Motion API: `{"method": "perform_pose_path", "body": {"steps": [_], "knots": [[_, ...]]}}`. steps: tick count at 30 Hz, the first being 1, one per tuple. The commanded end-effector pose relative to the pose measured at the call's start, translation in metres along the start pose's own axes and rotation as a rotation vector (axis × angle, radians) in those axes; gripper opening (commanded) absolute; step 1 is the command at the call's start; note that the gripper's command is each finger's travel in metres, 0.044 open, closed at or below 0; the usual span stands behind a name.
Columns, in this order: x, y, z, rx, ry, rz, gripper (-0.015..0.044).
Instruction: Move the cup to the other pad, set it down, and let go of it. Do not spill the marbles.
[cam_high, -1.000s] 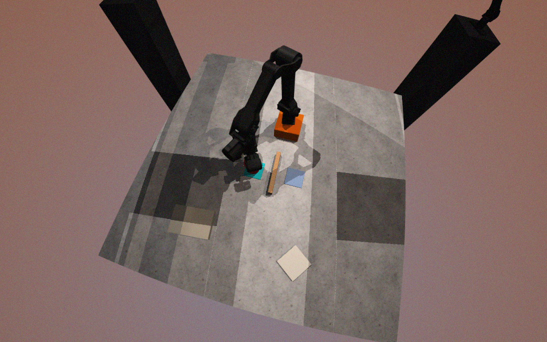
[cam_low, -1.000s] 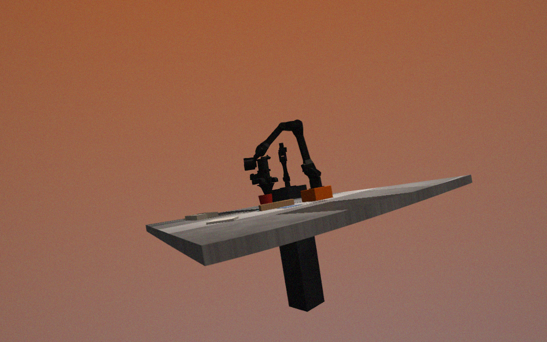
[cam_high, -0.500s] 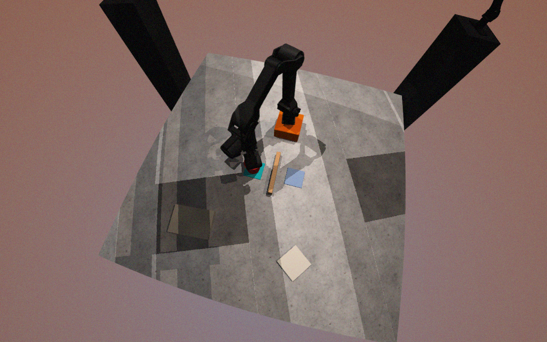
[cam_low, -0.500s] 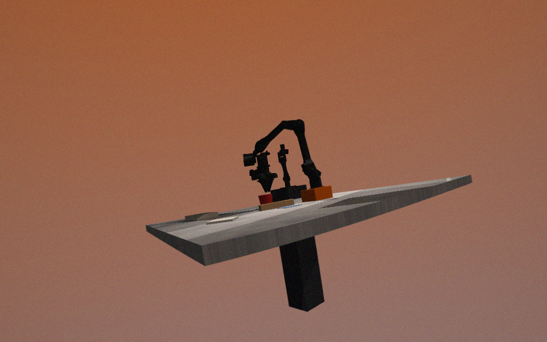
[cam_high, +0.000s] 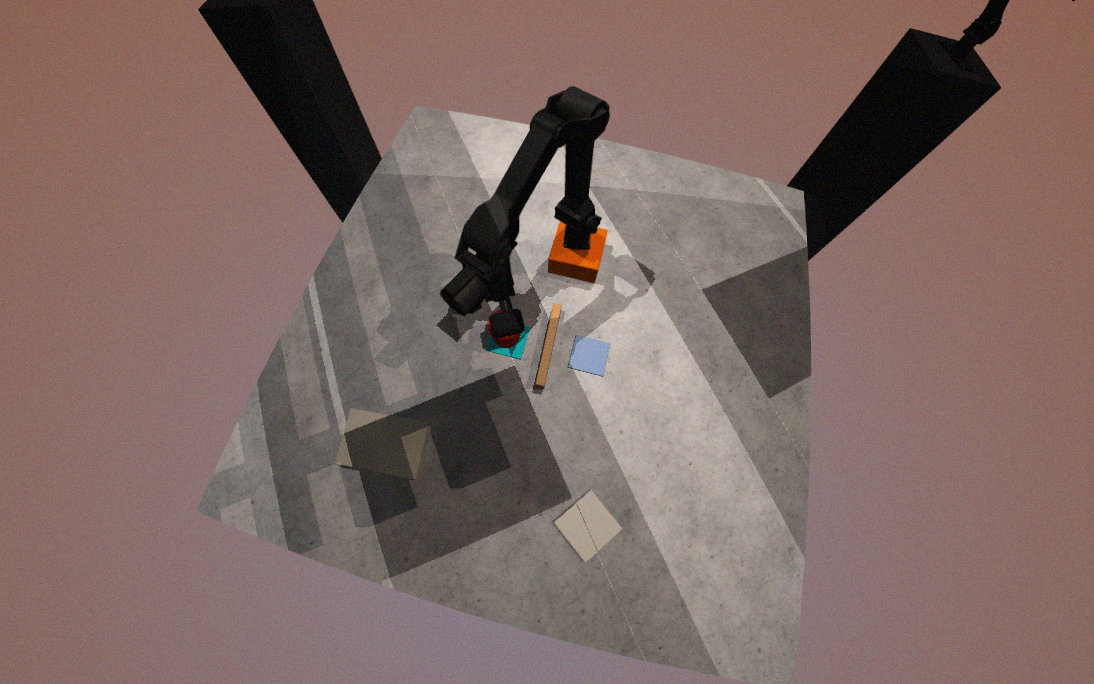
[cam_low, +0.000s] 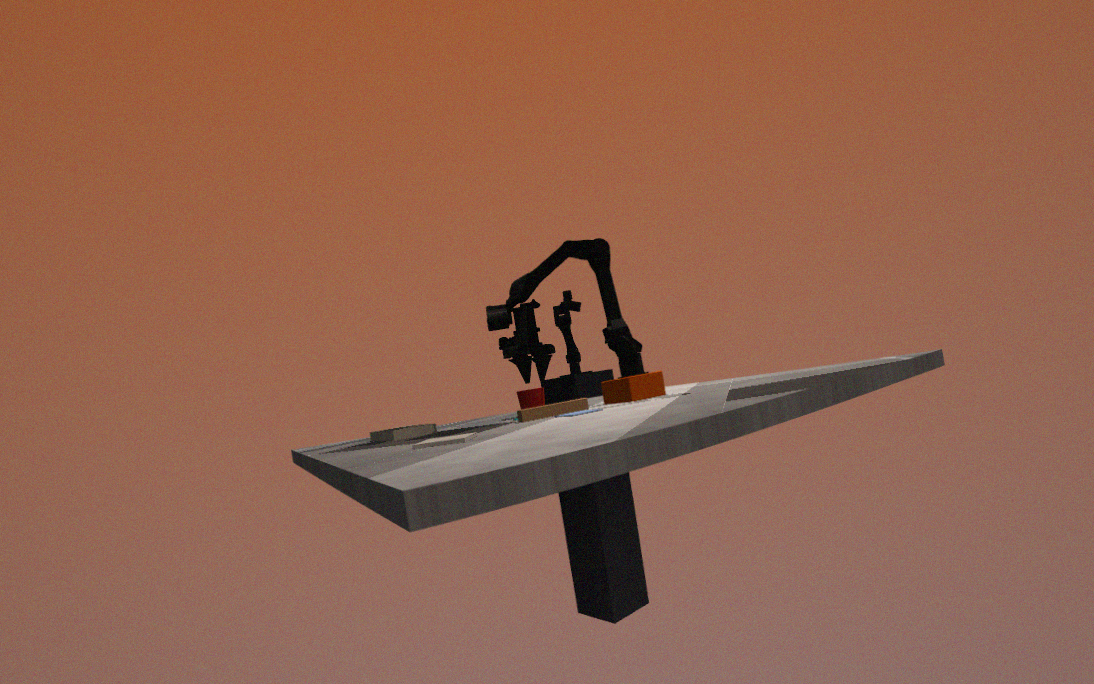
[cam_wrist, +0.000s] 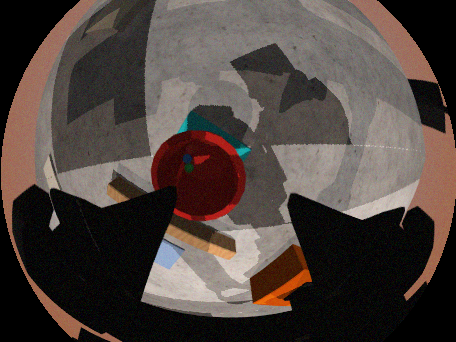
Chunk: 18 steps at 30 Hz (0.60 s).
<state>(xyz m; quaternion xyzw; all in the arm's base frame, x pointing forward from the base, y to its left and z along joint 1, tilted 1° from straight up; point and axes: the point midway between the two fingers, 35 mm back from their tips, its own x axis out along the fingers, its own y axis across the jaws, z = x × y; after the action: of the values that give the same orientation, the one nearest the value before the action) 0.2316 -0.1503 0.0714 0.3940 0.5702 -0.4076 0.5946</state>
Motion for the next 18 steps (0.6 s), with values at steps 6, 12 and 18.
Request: {"method": "perform_pose_path", "body": {"steps": [6,12,18], "knots": [[-0.026,0.001,0.001,-0.002,-0.003,0.003,0.0440],[-0.049,0.001,0.001,-0.003,-0.003,0.004,0.0440],[-0.064,-0.001,0.000,-0.004,-0.004,0.005,0.0440]]}}
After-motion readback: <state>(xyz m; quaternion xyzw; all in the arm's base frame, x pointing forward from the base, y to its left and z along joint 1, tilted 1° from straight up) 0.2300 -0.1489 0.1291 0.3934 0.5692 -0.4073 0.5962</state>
